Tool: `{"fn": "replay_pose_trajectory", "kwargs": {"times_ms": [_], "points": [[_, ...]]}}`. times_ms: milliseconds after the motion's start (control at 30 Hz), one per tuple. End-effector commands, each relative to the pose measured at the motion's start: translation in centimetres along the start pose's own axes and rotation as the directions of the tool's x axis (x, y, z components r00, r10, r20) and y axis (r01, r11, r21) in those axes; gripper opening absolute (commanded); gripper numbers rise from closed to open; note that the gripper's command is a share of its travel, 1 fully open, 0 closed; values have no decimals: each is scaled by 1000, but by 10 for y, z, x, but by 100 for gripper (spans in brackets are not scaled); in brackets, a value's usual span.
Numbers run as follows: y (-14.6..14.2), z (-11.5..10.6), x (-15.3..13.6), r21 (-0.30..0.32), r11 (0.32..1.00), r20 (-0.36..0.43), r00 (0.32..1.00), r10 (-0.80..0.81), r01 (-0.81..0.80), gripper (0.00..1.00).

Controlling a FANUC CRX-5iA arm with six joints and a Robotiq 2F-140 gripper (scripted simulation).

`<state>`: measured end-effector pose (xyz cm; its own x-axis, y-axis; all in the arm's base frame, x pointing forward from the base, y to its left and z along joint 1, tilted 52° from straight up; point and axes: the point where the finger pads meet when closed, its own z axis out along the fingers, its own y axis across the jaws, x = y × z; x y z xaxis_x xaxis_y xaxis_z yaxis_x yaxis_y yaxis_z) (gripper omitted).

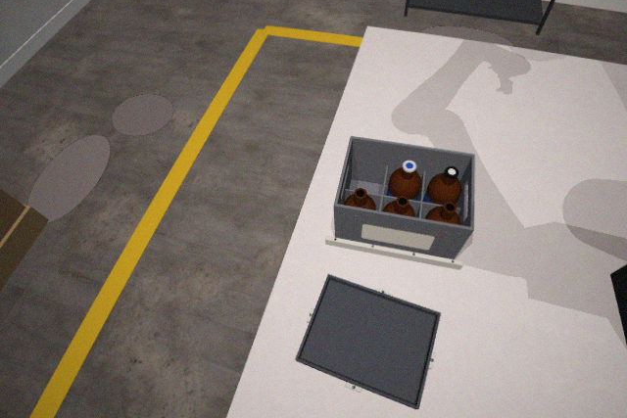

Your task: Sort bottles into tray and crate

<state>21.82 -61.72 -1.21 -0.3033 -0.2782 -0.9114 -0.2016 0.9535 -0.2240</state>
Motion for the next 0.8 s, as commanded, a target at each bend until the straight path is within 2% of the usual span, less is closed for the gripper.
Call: {"fn": "replay_pose_trajectory", "kwargs": {"times_ms": [0,533,767], "points": [[0,0,0,0,1000,0,1000,0,0,100],[0,0,0,0,1000,0,1000,0,0,100],[9,17,-13,-19,996,-12,996,-87,87,100]]}}
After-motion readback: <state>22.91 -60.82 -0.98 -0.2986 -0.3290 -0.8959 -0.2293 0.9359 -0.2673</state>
